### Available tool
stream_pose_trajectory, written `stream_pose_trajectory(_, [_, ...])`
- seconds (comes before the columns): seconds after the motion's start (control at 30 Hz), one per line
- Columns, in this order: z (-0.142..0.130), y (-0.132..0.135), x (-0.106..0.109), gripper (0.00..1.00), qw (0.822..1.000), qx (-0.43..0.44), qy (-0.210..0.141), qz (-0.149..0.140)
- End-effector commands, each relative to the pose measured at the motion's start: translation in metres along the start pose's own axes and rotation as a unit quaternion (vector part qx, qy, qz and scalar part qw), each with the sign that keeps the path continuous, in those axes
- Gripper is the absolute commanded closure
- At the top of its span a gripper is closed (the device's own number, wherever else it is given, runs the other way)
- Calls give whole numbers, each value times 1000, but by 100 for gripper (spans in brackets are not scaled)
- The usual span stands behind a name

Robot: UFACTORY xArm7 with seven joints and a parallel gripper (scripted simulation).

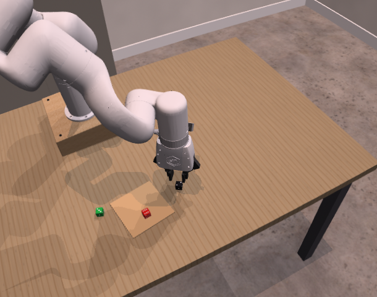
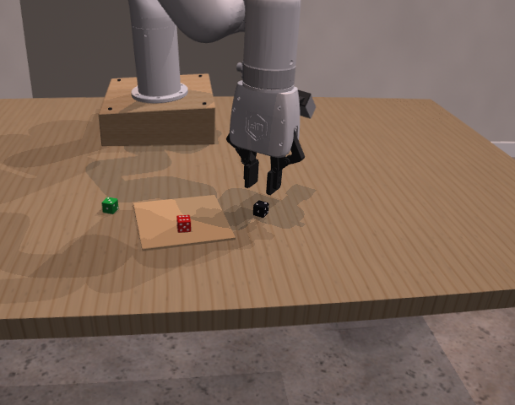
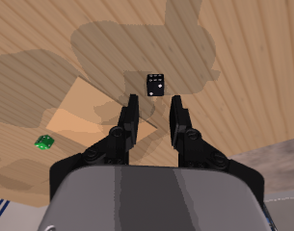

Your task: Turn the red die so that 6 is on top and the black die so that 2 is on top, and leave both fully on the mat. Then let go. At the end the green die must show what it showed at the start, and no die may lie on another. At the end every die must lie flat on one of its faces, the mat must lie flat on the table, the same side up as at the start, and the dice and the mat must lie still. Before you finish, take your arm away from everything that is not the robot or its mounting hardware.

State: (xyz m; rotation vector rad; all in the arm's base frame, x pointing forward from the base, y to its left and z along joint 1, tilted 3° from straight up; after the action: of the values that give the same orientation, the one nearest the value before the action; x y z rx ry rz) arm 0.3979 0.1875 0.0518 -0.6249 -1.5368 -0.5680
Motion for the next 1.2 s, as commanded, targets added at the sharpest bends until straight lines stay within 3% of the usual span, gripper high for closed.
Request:
stream_pose_trajectory(0.0, [0, 2, -5, 64, 1000, 0, -1, -2])
stream_pose_trajectory(0.4, [-1, 2, -19, 64, 1000, 0, -1, -2])
stream_pose_trajectory(1.17, [-1, 2, -22, 64, 1000, 0, -1, -2])
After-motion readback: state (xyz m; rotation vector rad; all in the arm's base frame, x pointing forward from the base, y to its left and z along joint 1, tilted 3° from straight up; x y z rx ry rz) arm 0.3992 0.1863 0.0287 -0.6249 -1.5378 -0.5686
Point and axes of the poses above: the point where the finger pads meet when closed, its own x axis back along the fingers, its own y axis across the jaws, z = x × y, the point moved 6 cm from there along x, back along the fingers, and after that the axes turned 7 degrees about -x, right-handed, at the moved point
